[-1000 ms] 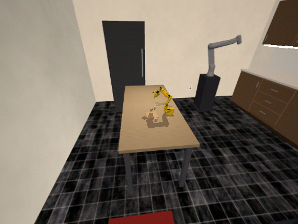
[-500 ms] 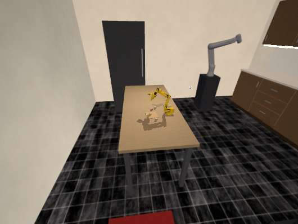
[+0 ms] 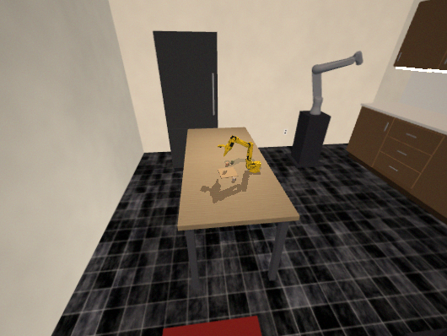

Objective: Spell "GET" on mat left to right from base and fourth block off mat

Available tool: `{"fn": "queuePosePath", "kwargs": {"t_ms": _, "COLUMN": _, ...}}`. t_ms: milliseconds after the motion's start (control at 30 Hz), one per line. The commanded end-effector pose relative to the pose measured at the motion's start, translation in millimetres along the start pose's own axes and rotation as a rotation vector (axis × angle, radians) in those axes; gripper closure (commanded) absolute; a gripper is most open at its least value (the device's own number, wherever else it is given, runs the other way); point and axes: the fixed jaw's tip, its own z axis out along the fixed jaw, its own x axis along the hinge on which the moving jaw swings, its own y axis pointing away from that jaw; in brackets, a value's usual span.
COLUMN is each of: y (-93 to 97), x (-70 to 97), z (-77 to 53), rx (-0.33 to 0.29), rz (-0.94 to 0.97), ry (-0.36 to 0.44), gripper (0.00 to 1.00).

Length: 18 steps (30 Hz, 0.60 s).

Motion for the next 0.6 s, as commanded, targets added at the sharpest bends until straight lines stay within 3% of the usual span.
{"fn": "queuePosePath", "kwargs": {"t_ms": 0, "y": 19.0, "x": -0.4, "z": -8.7, "rx": -0.059, "rz": -0.024, "ry": -0.042, "gripper": 0.68}}
{"fn": "queuePosePath", "kwargs": {"t_ms": 400, "y": 24.8, "x": 2.1, "z": -6.9, "rx": -0.067, "rz": -0.033, "ry": -0.032, "gripper": 0.68}}
{"fn": "queuePosePath", "kwargs": {"t_ms": 567, "y": 23.6, "x": 4.9, "z": 5.3, "rx": -0.037, "rz": -0.034, "ry": 0.016, "gripper": 0.68}}
